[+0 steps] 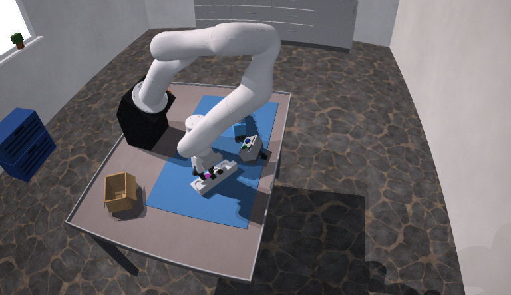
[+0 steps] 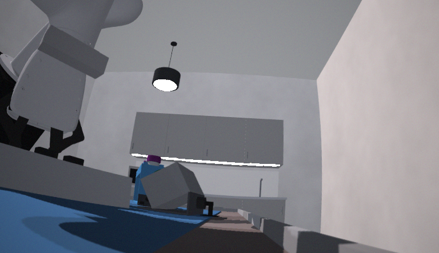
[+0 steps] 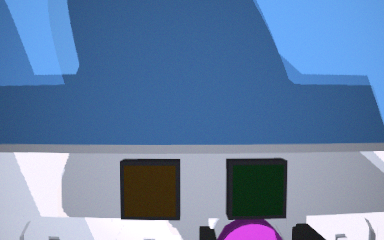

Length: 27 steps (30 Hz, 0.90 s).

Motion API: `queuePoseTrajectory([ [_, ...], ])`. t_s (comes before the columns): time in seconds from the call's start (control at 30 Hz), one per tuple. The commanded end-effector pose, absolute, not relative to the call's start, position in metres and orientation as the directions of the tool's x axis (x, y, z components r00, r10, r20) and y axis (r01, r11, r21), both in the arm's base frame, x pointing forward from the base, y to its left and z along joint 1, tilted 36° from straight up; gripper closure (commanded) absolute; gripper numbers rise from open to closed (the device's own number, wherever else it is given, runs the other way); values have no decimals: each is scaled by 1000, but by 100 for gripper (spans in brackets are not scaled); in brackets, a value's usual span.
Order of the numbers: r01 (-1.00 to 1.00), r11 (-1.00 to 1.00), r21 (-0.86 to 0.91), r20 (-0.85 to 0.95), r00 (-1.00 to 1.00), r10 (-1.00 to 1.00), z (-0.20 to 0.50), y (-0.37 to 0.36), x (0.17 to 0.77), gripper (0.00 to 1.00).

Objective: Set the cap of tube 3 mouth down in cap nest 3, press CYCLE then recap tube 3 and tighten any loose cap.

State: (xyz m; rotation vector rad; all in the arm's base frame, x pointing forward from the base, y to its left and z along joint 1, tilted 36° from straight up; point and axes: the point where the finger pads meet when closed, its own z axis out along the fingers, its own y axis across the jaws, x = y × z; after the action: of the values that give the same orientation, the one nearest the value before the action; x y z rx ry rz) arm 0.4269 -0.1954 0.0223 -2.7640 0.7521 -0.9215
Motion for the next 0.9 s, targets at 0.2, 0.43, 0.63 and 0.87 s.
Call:
queuePoseTrajectory([
  [0.2,-417,-867,-274,527,689,-498,23,-196,427,54],
  [0.43,-417,-867,-274,527,689,-498,51,-194,406,54],
  [0.63,-417,-867,-274,527,689,-498,67,-194,394,54],
  [0.87,-417,-867,-274,528,689,-498,95,-193,374,54],
])
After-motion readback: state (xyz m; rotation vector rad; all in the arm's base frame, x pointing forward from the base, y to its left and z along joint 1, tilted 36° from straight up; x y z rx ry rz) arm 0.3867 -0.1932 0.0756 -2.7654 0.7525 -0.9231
